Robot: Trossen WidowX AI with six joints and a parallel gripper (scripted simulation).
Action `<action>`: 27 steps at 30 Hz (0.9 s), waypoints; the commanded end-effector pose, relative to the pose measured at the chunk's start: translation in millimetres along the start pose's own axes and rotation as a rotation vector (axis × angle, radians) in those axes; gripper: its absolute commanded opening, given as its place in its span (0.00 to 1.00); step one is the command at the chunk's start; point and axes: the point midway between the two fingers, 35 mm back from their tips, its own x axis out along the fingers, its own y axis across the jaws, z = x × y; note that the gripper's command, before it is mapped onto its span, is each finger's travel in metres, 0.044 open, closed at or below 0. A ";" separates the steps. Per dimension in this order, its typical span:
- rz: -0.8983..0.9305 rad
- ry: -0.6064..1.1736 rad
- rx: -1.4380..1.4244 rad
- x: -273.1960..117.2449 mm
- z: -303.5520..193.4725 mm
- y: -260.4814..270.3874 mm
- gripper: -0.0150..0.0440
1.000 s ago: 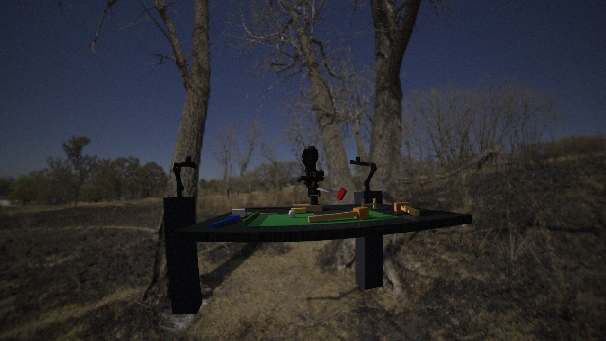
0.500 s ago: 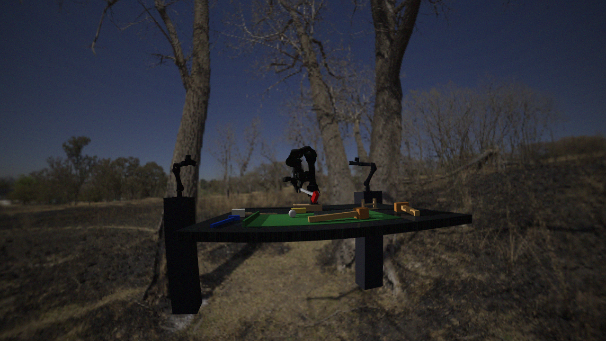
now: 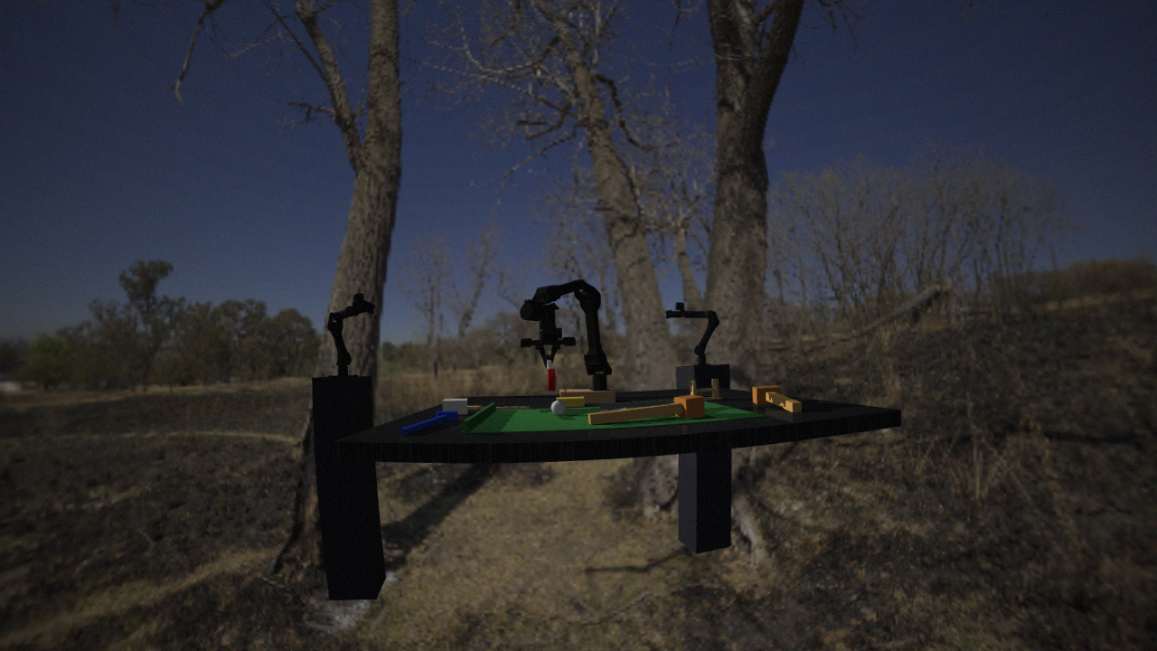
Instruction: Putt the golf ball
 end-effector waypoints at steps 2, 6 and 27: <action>-0.006 0.016 0.110 -2.8 -21.6 -20.5 0.25; -0.007 0.019 0.123 -3.0 -24.6 -22.8 0.25; -0.007 0.019 0.123 42.3 -25.3 -23.2 0.25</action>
